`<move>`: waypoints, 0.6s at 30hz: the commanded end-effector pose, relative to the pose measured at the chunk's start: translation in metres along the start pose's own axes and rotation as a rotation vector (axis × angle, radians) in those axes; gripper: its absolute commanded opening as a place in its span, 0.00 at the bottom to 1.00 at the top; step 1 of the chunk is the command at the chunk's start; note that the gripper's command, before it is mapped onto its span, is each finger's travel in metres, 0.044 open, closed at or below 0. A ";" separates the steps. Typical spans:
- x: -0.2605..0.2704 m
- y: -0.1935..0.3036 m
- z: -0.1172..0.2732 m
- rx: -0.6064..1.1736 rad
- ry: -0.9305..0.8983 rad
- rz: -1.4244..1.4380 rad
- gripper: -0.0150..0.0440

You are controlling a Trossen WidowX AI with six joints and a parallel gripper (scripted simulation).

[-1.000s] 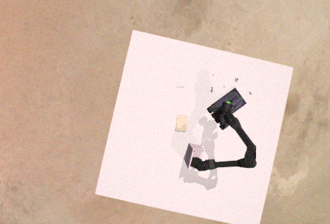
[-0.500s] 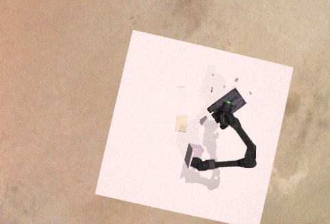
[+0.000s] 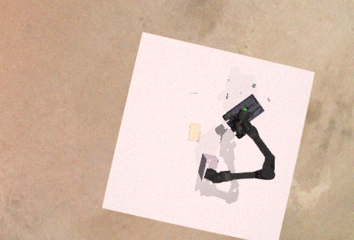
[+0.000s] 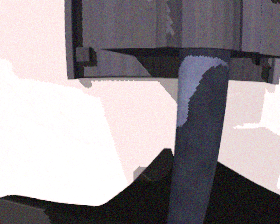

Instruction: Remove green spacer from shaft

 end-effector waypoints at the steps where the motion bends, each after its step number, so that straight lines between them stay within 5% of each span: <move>1: 0.001 -0.003 0.001 -0.003 -0.004 0.000 0.25; 18: 0.001 -0.004 0.001 -0.004 -0.004 0.000 0.25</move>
Point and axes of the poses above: the point midway between the two fingers, 35 mm back from their tips, its own z axis back along the fingers, its own x axis across the jaws, y = z × x, the point moved 2 cm from there along z, back along the fingers, and after that the axes turned 2 degrees about z, right-handed, at the moved point
